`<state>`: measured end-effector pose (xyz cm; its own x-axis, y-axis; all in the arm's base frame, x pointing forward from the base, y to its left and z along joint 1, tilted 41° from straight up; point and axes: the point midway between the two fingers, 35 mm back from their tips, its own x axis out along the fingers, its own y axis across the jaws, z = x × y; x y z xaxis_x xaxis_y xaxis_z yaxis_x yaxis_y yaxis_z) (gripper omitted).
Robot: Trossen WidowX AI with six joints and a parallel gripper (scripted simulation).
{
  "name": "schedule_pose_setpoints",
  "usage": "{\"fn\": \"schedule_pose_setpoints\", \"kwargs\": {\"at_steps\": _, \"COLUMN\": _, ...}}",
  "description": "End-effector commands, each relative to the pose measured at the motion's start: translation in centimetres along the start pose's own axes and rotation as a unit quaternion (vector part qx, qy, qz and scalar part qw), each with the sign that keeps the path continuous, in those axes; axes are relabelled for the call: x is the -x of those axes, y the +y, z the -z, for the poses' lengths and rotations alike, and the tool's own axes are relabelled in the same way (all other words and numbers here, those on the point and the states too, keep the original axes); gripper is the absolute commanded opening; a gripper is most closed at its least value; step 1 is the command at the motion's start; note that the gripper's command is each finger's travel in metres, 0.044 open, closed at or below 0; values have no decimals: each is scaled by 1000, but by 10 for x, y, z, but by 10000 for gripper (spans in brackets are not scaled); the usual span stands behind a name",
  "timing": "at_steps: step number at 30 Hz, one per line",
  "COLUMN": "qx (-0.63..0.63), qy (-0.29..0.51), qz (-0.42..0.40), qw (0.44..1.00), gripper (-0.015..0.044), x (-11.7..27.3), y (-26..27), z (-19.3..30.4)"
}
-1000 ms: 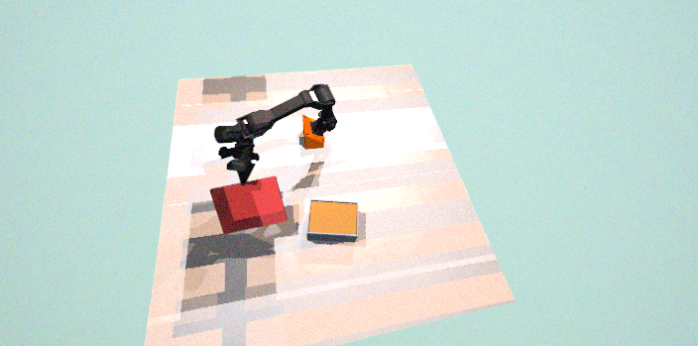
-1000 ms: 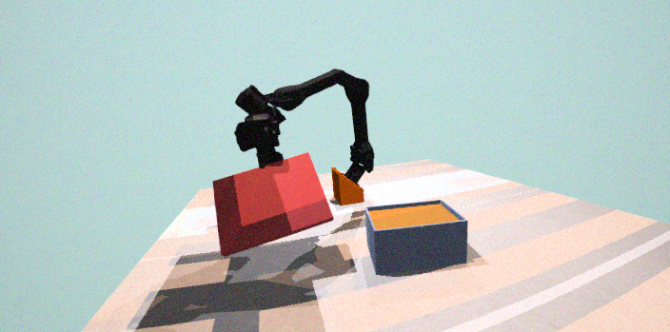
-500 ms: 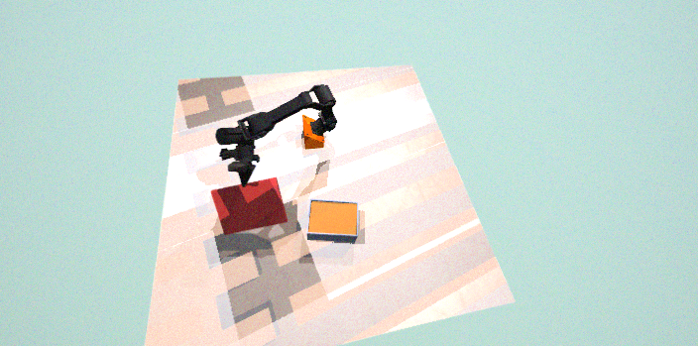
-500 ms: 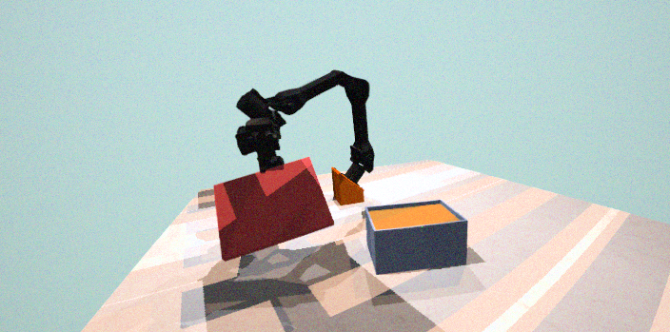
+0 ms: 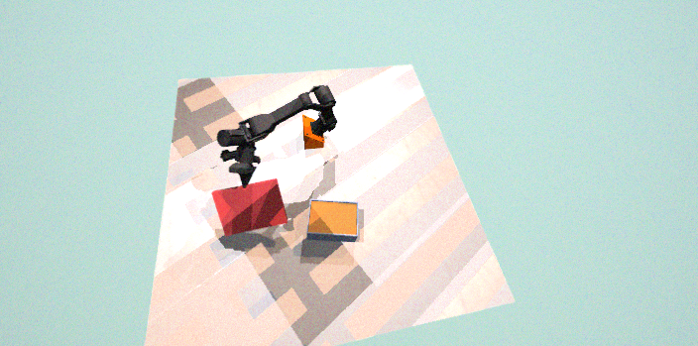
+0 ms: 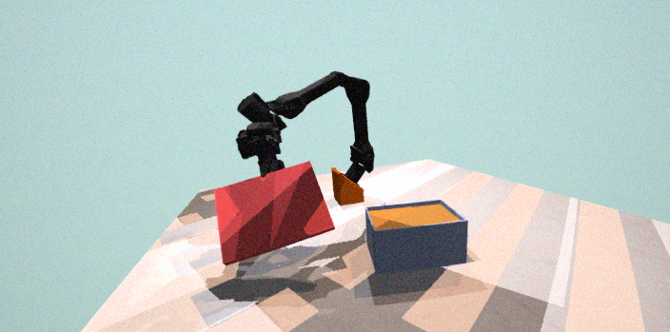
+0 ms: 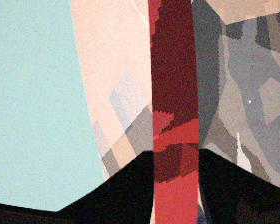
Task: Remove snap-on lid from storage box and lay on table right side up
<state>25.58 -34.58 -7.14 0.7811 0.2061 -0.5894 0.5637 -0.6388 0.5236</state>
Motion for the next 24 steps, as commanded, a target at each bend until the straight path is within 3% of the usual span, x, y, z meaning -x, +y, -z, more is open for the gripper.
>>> {"fn": "schedule_pose_setpoints", "kwargs": {"at_steps": 1, "qx": -1, "qy": 2, "qz": -4, "qw": 1000, "gripper": 0, "x": -2, "y": -1, "z": 0}}
{"fn": "schedule_pose_setpoints", "kwargs": {"at_steps": 24, "qx": -1, "qy": 2, "qz": -4, "qw": 1000, "gripper": 0, "x": -14, "y": -15, "z": 0}}
